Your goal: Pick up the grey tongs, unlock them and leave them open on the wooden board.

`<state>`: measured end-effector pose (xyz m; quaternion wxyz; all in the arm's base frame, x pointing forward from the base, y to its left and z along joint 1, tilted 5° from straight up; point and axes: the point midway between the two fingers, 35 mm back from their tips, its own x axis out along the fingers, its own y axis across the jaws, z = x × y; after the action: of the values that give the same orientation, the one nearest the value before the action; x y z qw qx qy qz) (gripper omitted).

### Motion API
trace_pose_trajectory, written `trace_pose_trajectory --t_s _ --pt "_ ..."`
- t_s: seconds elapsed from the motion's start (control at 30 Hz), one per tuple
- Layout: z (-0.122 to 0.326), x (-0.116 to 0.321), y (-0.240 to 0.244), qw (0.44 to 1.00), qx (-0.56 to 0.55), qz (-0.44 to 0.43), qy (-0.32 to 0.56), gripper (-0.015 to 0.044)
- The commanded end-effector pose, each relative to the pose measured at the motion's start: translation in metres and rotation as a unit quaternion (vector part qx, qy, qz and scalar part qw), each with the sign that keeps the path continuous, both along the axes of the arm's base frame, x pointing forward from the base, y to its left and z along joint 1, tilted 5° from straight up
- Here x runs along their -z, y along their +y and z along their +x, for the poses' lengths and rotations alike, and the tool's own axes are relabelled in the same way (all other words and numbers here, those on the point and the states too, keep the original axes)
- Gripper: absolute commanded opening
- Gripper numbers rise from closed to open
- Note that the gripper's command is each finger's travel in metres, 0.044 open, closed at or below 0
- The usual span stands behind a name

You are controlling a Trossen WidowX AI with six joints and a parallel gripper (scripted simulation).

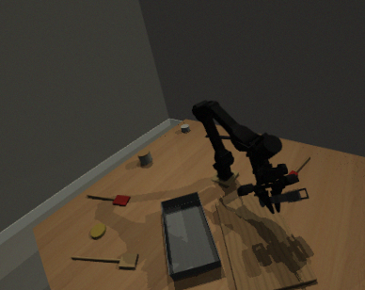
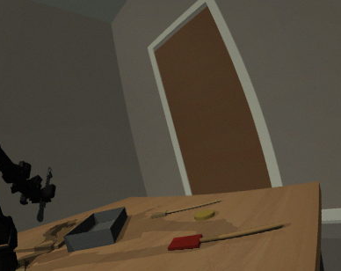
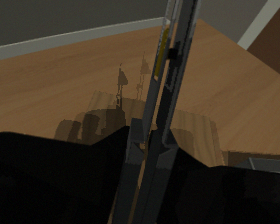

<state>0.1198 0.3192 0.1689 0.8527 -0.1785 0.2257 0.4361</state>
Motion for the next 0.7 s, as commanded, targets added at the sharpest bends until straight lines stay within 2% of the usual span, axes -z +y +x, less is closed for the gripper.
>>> trace_pose_trajectory --t_s 0.0,0.37,0.67 --pt "-0.002 -0.002 -0.005 0.999 0.001 0.029 -0.018 -0.0150" --pt "-0.006 -0.002 -0.023 0.994 0.007 0.100 -0.052 -0.0150" --pt "-0.007 -0.002 -0.024 0.993 0.007 0.104 -0.053 -0.0150"
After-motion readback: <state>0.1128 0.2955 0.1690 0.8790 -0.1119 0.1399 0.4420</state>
